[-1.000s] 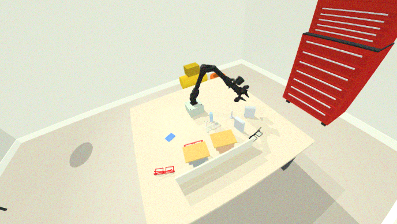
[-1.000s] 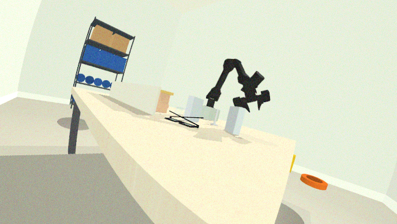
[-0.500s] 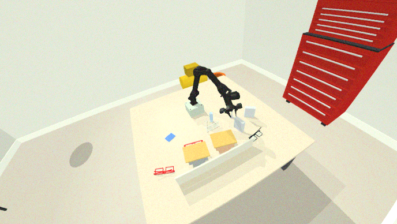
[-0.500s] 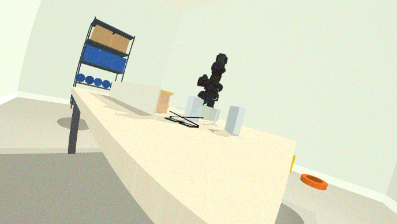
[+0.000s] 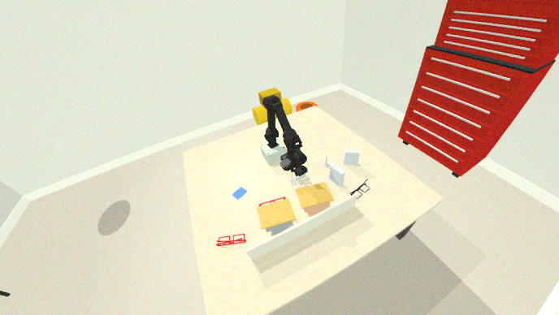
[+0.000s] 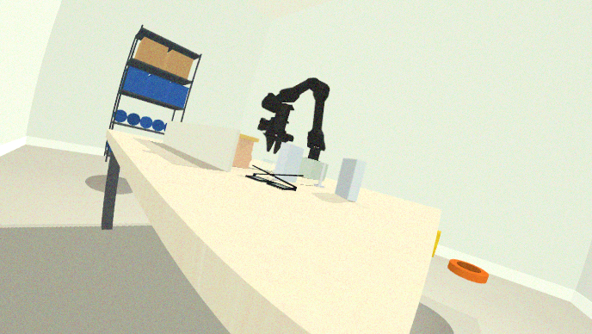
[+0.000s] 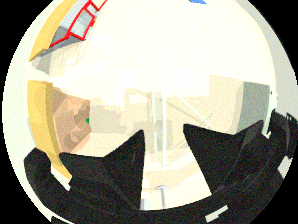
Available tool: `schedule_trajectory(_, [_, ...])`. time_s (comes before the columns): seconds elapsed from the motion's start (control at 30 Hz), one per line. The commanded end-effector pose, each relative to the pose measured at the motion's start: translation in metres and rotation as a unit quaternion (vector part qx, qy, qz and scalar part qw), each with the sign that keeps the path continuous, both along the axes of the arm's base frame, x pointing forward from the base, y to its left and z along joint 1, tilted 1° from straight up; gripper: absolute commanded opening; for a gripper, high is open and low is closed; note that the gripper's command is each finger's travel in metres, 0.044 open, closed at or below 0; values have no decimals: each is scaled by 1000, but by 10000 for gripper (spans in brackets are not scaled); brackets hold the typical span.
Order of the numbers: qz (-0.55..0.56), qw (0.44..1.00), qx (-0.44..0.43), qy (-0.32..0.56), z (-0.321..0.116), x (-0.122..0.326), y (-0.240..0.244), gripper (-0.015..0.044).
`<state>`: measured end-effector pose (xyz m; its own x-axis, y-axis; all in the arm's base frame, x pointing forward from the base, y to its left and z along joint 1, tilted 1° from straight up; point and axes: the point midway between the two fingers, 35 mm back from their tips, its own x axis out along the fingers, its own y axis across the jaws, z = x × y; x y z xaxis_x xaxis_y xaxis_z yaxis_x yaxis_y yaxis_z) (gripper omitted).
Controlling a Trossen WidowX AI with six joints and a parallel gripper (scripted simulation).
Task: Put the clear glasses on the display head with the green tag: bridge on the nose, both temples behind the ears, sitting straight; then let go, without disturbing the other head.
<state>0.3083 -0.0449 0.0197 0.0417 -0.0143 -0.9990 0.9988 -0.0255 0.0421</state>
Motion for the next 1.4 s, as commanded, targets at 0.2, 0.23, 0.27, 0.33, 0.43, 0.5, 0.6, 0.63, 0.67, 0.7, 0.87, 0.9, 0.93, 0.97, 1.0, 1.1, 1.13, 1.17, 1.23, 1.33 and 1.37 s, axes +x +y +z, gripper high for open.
schedule_trajectory(0.2, [-32,999,12,14,3,-8,-7,148])
schedule_trajectory(0.23, [-32,999,12,14,3,-8,-7,121])
schedule_trajectory(0.27, [-32,999,12,14,3,-8,-7,120])
schedule_trajectory(0.33, [-32,999,12,14,3,-8,-7,120])
schedule_trajectory(0.43, [-32,999,12,14,3,-8,-7,120])
schedule_trajectory(0.5, [-32,999,12,14,3,-8,-7,120])
schedule_trajectory(0.6, [-32,999,12,14,2,-8,-7,120])
schedule_trajectory(0.63, [-32,999,12,14,1,-7,-7,120])
schedule_trajectory(0.67, [-32,999,12,13,0,-7,-7,120])
schedule_trajectory(0.7, [-32,999,12,13,-1,-7,-7,120])
schedule_trajectory(0.87, [-32,999,12,13,-9,-5,-7,120])
schedule_trajectory(0.9, [-32,999,12,13,-11,-5,-7,120])
schedule_trajectory(0.93, [-32,999,12,13,-12,-5,-7,120])
schedule_trajectory(0.97, [-32,999,12,13,-14,-4,-7,120])
schedule_trajectory(1.0, [-32,999,12,13,-16,-4,-7,120])
schedule_trajectory(1.1, [-32,999,12,13,-21,-3,-7,120])
schedule_trajectory(1.13, [-32,999,12,13,-22,-3,-7,120])
schedule_trajectory(1.17, [-32,999,12,13,-24,-3,-7,120])
schedule_trajectory(1.23, [-32,999,12,13,-27,-3,-7,120])
schedule_trajectory(1.33, [-32,999,12,13,-32,-2,-7,120])
schedule_trajectory(1.37, [-32,999,12,13,-34,-2,-7,120])
